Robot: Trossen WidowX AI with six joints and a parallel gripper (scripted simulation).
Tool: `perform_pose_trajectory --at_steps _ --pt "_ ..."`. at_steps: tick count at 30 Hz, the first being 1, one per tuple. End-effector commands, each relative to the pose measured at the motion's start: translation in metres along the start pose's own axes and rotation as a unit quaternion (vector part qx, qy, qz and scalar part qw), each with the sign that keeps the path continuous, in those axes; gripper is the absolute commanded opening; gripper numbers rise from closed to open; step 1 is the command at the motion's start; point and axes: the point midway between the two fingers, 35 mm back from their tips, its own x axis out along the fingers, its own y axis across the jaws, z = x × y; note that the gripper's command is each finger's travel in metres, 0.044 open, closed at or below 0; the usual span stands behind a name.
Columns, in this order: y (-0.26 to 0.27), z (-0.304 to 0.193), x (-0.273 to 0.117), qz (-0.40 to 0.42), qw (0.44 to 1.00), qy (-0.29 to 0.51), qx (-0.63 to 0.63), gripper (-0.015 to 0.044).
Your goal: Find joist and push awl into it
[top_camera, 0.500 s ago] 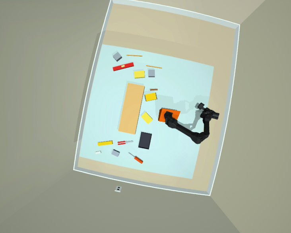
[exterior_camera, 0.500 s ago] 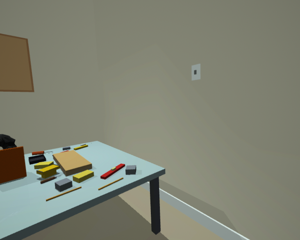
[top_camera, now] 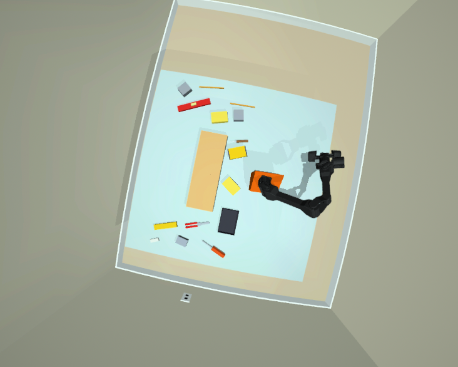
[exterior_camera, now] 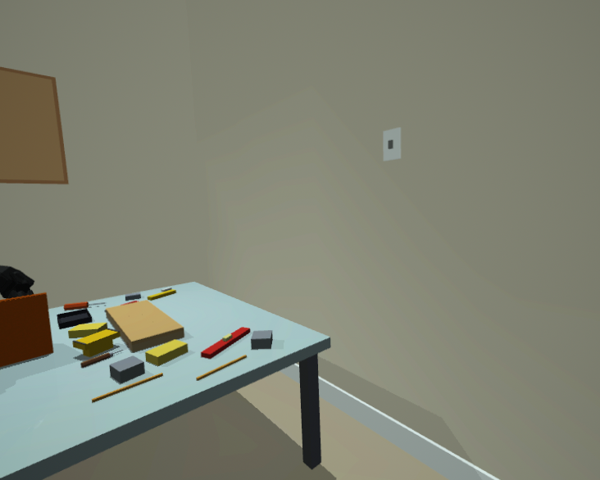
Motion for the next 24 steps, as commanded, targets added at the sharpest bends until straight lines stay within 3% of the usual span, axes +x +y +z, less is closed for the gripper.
perform_pose_trajectory --at_steps 1,8,15,20,24 --pt "-0.020 -0.040 -0.007 -0.014 0.993 0.022 -0.116 0.0440" --pt "-0.060 -0.113 -0.029 -0.029 0.937 0.069 -0.341 0.0440" --pt "-0.110 -0.168 -0.051 -0.033 0.814 0.119 -0.568 0.0440" --pt "-0.186 -0.210 -0.075 -0.032 0.593 0.167 -0.787 0.0440" --pt "-0.239 -0.224 -0.092 -0.028 0.411 0.195 -0.890 0.0440"
